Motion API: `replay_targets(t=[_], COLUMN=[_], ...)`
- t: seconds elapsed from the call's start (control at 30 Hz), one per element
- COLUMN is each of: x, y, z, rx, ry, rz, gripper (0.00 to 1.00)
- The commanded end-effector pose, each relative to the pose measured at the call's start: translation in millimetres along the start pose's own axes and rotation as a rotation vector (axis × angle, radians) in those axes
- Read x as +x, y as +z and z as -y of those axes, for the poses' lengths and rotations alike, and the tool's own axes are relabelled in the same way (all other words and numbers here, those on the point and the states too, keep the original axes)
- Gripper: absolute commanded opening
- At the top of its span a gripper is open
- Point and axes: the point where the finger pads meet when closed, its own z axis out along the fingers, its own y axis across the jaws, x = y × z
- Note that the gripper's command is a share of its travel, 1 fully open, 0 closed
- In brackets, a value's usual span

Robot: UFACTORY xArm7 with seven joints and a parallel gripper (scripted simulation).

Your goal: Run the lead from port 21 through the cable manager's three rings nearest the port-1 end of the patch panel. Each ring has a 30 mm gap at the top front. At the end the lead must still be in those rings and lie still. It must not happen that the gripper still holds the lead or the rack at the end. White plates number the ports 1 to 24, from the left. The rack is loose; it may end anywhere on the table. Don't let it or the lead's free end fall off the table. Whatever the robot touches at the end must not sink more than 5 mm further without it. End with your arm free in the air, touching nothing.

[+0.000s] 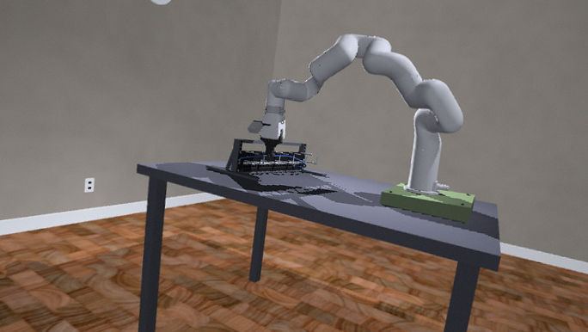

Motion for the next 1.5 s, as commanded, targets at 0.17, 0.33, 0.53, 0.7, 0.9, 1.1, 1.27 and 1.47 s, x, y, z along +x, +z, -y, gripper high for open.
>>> replay_targets(t=[0.17, 0.33, 0.53, 0.7, 0.9, 1.1, 1.27, 1.47], x=[0.2, 0.2, 0.2, 0.2, 0.2, 0.2, 0.2, 0.2], y=[9.5, 15.0, 19.2, 20.3, 21.2, 21.3, 21.3, 21.2], z=[-1.7, -1.8, -1.8, -1.8, -1.8, -1.9, -2.6, -7.0], rx=[-0.005, -0.005, -0.005, -0.005, -0.005, -0.005, -0.005, -0.005], ry=[0.000, 0.000, 0.000, 0.000, 0.000, 0.000, 0.000, 0.000], rz=[-0.002, -0.002, -0.002, -0.002, -0.002, -0.002, -0.002, -0.002], gripper=[0.00, 0.00, 0.00, 0.00, 0.00, 0.00, 0.00, 0.00])
